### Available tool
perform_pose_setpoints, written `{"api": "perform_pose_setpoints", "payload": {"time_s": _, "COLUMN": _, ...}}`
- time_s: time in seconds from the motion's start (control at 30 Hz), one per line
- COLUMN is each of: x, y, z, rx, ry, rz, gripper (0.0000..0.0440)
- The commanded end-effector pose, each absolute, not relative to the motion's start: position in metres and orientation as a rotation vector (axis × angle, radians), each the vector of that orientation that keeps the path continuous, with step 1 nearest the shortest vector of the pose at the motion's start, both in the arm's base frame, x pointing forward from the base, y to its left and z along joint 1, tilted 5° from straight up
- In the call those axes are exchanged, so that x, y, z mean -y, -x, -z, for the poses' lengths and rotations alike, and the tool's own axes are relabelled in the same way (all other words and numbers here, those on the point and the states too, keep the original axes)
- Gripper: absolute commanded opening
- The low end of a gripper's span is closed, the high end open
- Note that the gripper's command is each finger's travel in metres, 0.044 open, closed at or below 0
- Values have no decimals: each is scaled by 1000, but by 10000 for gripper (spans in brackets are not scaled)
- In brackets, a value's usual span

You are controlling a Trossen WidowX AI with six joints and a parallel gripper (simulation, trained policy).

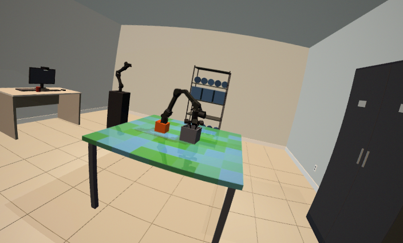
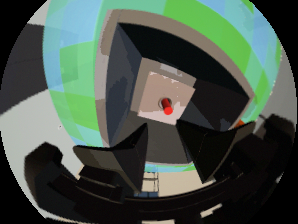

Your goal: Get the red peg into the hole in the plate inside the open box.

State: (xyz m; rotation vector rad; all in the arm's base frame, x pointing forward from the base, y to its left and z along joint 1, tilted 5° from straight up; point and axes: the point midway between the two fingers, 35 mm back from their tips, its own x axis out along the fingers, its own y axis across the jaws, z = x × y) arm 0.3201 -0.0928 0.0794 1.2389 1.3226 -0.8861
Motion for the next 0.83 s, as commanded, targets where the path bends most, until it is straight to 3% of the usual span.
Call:
{"api": "perform_pose_setpoints", "payload": {"time_s": 0.0, "x": 95, "y": -323, "z": -88, "rx": -1322, "ry": -1271, "rz": 857, "gripper": 207}}
{"api": "perform_pose_setpoints", "payload": {"time_s": 0.43, "x": 108, "y": -332, "z": -116, "rx": -1287, "ry": -1357, "rz": 778, "gripper": 237}}
{"api": "perform_pose_setpoints", "payload": {"time_s": 0.63, "x": 116, "y": -337, "z": -128, "rx": -1260, "ry": -1366, "rz": 737, "gripper": 176}}
{"api": "perform_pose_setpoints", "payload": {"time_s": 0.8, "x": 122, "y": -343, "z": -134, "rx": -1235, "ry": -1364, "rz": 698, "gripper": 172}}
